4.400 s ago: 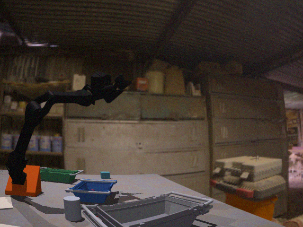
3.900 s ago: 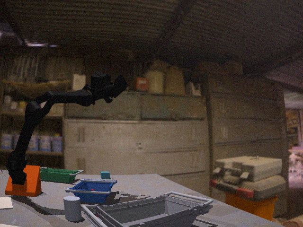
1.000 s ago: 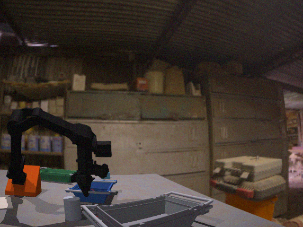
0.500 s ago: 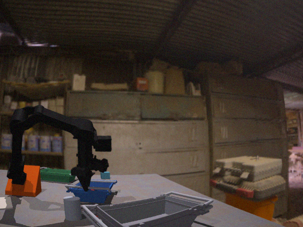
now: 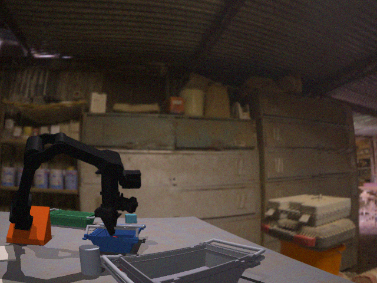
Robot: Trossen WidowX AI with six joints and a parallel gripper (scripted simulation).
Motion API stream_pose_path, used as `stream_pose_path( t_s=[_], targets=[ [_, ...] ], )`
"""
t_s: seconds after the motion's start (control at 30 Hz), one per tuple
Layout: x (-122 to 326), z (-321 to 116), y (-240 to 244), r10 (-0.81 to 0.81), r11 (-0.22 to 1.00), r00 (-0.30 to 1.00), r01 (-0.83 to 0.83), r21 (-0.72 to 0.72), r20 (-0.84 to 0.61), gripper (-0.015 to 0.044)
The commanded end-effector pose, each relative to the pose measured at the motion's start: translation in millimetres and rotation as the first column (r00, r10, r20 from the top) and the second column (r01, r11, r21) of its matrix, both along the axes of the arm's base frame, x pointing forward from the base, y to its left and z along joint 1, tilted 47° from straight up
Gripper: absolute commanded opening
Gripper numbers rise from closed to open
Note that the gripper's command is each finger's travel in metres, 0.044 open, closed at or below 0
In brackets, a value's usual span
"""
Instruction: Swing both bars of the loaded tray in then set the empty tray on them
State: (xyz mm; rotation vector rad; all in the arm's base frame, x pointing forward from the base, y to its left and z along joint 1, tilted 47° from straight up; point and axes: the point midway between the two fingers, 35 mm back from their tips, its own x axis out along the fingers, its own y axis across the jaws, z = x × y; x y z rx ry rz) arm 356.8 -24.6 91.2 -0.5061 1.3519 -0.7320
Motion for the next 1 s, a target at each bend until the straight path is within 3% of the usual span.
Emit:
stream_pose_path(
  t_s=[0.0, 0.4, 0.97],
  targets=[
    [1, -16, 0, -0.004, 1.0, 1.0, 0.004, 0.0, 0.0, 0.0087],
    [-1, 17, 29, -0.004, 1.0, 1.0, 0.004, 0.002, -0.001, 0.0087],
    [-1, 10, 23, -0.003, 1.0, 1.0, 0.003, 0.003, -0.004, 0.0087]
  ],
)
